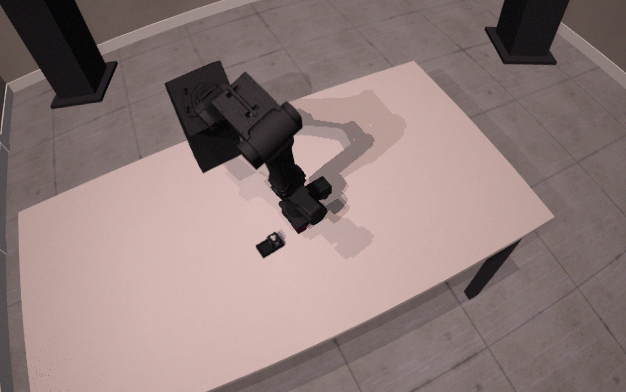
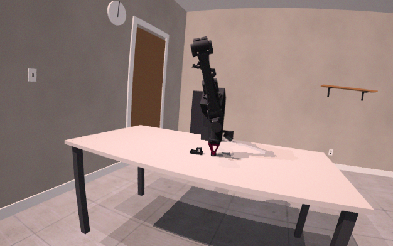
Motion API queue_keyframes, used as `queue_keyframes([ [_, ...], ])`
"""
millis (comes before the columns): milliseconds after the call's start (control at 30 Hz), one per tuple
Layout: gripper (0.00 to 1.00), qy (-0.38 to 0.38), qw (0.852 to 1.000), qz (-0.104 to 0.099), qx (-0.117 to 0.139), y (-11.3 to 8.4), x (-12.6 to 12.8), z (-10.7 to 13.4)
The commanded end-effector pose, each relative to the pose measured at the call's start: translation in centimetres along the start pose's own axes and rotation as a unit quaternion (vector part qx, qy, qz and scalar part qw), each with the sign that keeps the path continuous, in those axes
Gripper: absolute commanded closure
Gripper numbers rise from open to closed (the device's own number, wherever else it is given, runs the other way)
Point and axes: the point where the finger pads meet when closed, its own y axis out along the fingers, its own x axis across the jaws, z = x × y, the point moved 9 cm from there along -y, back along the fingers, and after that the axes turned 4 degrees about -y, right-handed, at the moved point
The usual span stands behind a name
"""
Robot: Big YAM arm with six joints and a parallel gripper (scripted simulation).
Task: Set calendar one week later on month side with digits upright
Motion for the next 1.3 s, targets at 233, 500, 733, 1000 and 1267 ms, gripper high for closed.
queue_keyframes([
  [233,0.75,0.002,1.0,0.016,0.002,-0.4,-0.7,0.6],
  [500,0.75,0.002,1.0,0.016,0.002,-0.4,-0.7,0.6],
  [733,0.75,0.002,1.0,0.016,0.002,-0.4,-0.7,0.6],
  [1000,0.75,0.001,1.0,0.0,-0.005,-2.4,0.4,-0.2],
  [1267,0.75,0.001,1.0,0.002,-0.005,-5.9,0.2,-0.2],
])
